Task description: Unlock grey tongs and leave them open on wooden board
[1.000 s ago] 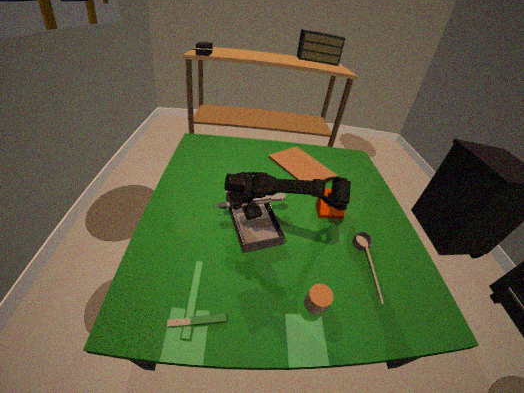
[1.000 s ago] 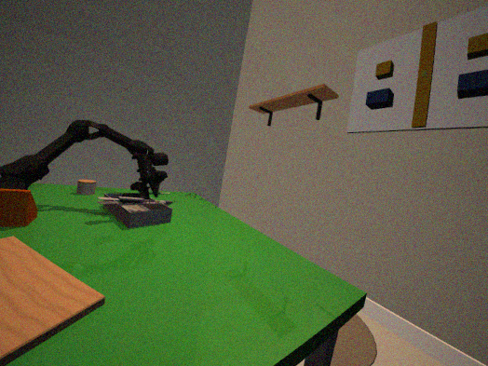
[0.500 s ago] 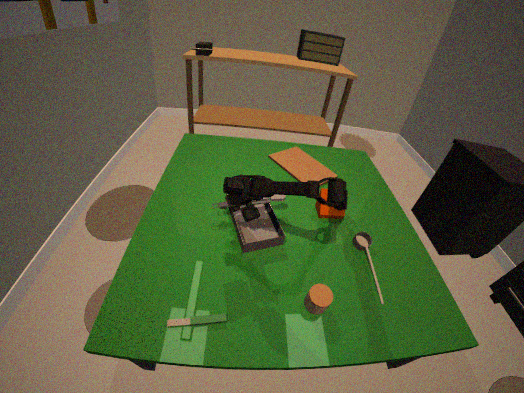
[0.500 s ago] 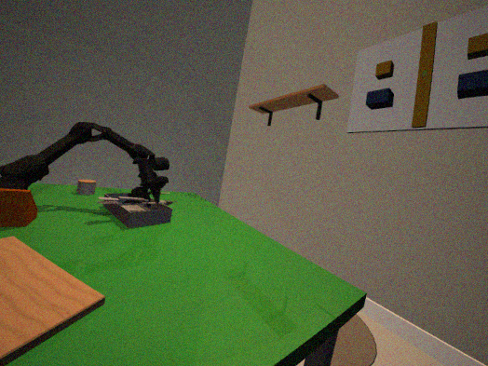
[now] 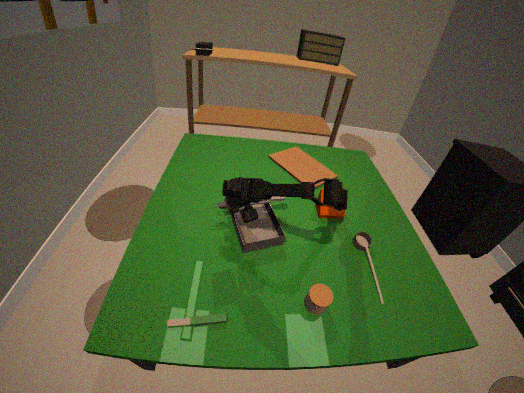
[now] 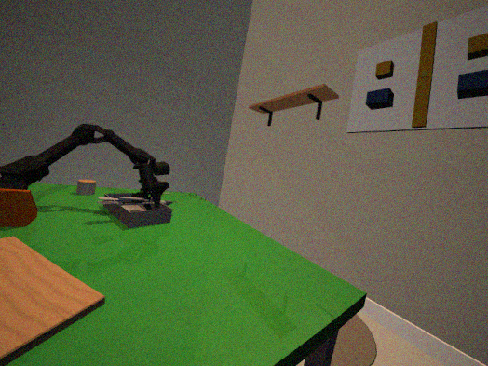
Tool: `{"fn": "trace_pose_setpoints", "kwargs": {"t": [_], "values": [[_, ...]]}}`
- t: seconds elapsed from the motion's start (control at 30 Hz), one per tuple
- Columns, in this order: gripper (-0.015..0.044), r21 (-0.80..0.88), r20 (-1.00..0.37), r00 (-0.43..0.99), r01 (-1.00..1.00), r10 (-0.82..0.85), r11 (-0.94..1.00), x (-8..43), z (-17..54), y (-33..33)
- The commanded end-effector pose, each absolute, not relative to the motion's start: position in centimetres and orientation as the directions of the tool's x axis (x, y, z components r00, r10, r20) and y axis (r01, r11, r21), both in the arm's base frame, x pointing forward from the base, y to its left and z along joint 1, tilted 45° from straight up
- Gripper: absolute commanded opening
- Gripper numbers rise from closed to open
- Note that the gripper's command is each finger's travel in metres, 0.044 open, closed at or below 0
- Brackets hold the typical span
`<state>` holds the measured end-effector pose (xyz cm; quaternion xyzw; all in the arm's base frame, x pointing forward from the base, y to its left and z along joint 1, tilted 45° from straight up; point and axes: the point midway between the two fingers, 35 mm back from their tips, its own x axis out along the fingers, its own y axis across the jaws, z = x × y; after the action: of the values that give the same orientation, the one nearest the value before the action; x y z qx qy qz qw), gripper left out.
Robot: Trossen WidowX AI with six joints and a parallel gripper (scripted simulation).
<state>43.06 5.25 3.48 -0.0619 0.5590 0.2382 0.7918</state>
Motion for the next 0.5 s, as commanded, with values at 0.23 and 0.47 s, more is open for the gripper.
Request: {"fn": "trace_pose_setpoints", "kwargs": {"t": [0.23,0.47], "values": [[0.0102,0.168,-0.914,0.262,-0.447,0.308,0.879,43.07,3.57,5.23],[0.0055,0.168,-0.914,0.262,-0.447,0.308,0.879,43.07,3.57,5.23]]}}
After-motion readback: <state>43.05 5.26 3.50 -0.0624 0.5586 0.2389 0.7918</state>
